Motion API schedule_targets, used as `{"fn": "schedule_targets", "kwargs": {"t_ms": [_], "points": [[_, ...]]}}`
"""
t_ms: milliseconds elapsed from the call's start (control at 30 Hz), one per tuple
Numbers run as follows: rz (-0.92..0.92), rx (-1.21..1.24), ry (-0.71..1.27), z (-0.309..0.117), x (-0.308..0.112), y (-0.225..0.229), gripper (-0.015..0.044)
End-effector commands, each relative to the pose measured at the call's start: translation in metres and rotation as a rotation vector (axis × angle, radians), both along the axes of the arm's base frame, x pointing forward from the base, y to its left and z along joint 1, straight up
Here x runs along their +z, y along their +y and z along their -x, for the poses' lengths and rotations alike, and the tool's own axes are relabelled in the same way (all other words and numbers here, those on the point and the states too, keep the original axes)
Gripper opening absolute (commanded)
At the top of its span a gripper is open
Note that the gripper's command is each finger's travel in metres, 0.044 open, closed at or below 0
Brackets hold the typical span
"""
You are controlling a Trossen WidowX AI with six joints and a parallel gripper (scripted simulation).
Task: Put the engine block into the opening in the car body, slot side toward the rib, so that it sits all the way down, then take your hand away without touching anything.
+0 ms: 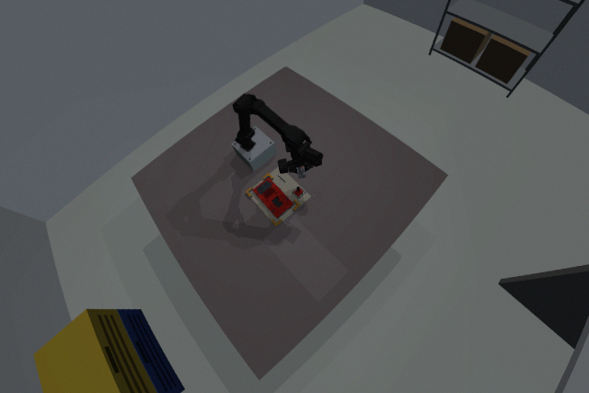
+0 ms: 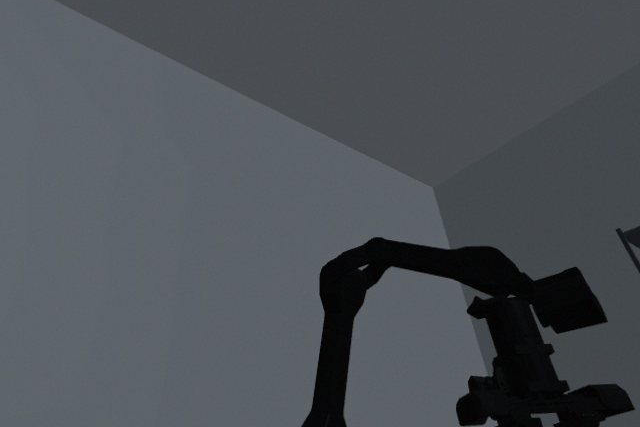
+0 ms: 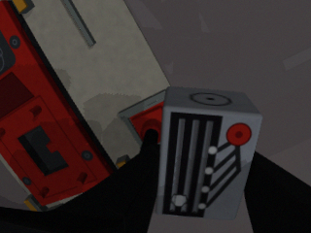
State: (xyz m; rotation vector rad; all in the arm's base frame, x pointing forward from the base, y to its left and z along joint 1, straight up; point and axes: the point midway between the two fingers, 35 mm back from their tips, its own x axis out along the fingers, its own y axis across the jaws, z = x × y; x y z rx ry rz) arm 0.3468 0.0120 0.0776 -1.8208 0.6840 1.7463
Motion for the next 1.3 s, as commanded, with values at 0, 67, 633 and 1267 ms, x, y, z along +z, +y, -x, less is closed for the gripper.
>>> {"fn": "schedule_targets", "kwargs": {"t_ms": [0, 67, 633, 1267], "points": [[-0.008, -0.136, 0.005, 0.001, -0.005, -0.009, 0.0000], [-0.010, -0.206, 0.005, 0.001, -0.007, -0.013, 0.0000], [-0.029, -0.792, 0.004, 0.003, -0.022, -0.051, 0.0000], [-0.049, -1.454, -0.002, 0.011, -0.038, -0.094, 0.0000]]}}
